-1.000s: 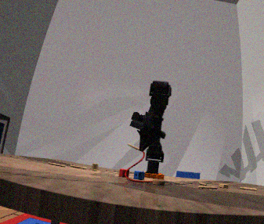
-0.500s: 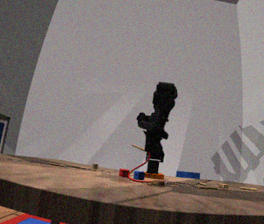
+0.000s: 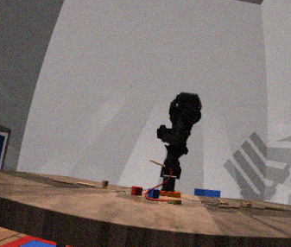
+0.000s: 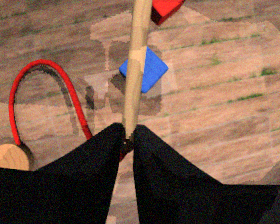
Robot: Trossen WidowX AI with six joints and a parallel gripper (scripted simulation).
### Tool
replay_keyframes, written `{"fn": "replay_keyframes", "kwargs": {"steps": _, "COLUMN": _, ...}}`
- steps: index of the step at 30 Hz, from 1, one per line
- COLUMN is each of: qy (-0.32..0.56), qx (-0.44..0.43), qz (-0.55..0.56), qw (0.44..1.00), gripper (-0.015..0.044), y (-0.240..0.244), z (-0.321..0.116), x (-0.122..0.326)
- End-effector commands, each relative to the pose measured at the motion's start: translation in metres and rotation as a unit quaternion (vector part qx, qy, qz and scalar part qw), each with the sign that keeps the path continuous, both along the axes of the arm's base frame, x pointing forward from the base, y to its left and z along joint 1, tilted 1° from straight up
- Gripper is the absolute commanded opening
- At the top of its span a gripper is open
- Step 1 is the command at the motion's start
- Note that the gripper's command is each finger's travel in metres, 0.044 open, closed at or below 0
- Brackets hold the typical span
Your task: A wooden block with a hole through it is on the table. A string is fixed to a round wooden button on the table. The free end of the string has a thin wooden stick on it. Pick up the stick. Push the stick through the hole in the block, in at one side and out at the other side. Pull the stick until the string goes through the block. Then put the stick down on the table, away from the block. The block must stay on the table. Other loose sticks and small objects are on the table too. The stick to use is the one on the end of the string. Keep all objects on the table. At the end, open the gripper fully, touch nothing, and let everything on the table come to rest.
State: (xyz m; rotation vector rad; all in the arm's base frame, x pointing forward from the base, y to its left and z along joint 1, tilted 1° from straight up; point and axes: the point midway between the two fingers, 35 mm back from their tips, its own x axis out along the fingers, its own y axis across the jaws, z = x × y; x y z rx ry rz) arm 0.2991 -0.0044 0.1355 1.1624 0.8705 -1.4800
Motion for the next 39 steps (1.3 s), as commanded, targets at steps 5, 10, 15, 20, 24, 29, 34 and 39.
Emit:
{"fn": "replay_keyframes", "kwargs": {"steps": 5, "qy": 0.002, "qx": -0.004, "qz": 0.035, "qw": 0.999, "gripper": 0.0, "y": 0.009, "z": -0.001, "x": -0.005}}
{"fn": "replay_keyframes", "kwargs": {"steps": 10, "qy": 0.002, "qx": -0.004, "qz": 0.056, "qw": 0.998, "gripper": 0.0, "y": 0.016, "z": -0.002, "x": -0.008}}
{"fn": "replay_keyframes", "kwargs": {"steps": 15, "qy": 0.002, "qx": -0.005, "qz": 0.077, "qw": 0.997, "gripper": 0.0, "y": 0.022, "z": -0.002, "x": -0.01}}
{"fn": "replay_keyframes", "kwargs": {"steps": 20, "qy": 0.002, "qx": -0.006, "qz": 0.098, "qw": 0.995, "gripper": 0.0, "y": 0.028, "z": -0.002, "x": -0.013}}
{"fn": "replay_keyframes", "kwargs": {"steps": 24, "qy": 0.002, "qx": -0.007, "qz": 0.116, "qw": 0.993, "gripper": 0.0, "y": 0.033, "z": -0.003, "x": -0.016}}
{"fn": "replay_keyframes", "kwargs": {"steps": 29, "qy": 0.002, "qx": -0.008, "qz": 0.137, "qw": 0.99, "gripper": 0.0, "y": 0.039, "z": -0.003, "x": -0.019}}
{"fn": "replay_keyframes", "kwargs": {"steps": 34, "qy": 0.002, "qx": -0.009, "qz": 0.159, "qw": 0.987, "gripper": 0.0, "y": 0.045, "z": -0.004, "x": -0.022}}
{"fn": "replay_keyframes", "kwargs": {"steps": 39, "qy": 0.002, "qx": -0.01, "qz": 0.181, "qw": 0.983, "gripper": 0.0, "y": 0.051, "z": -0.004, "x": -0.026}}
